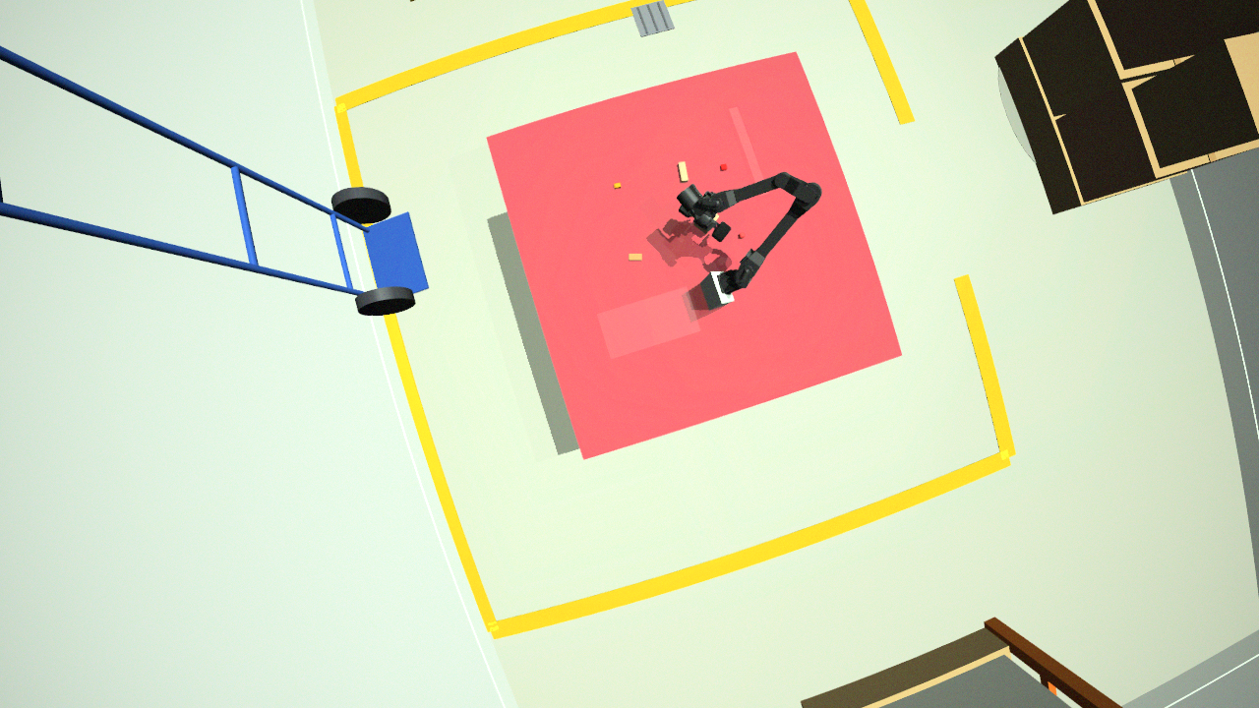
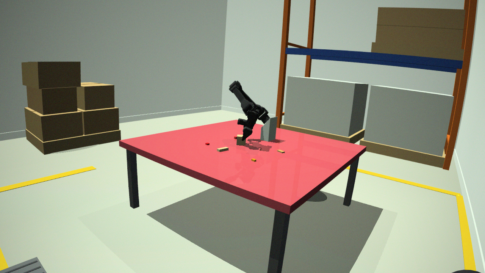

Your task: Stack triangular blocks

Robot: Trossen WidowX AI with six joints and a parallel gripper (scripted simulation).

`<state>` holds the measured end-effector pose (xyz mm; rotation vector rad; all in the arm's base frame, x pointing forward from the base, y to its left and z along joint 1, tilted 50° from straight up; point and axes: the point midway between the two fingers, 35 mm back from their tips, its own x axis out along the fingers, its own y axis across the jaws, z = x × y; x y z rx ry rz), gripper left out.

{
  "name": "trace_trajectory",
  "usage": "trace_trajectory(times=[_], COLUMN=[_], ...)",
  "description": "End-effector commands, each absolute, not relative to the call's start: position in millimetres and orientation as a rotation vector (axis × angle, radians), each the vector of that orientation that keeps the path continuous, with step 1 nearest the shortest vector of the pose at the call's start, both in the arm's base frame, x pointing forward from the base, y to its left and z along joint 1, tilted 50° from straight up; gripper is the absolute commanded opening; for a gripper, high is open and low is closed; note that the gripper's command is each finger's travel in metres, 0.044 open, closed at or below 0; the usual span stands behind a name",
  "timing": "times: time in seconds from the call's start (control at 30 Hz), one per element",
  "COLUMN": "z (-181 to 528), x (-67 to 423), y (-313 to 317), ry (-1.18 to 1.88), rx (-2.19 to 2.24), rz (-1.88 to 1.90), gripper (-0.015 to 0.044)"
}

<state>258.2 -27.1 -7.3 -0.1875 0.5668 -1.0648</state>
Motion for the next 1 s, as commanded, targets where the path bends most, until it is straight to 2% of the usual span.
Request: trace_trajectory(times=[0.0, 0.33, 0.97], z=[-7.4, 29.0, 26.7], x=[257.6, 219.6, 221.0], y=[-20.2, 68.0, 65.1], ry=[0.574, 0.576, 0.581], rx=[-0.181, -0.181, -0.188], rz=[-1.056, -1.061, -1.048], gripper=[0.044, 0.044, 0.044])
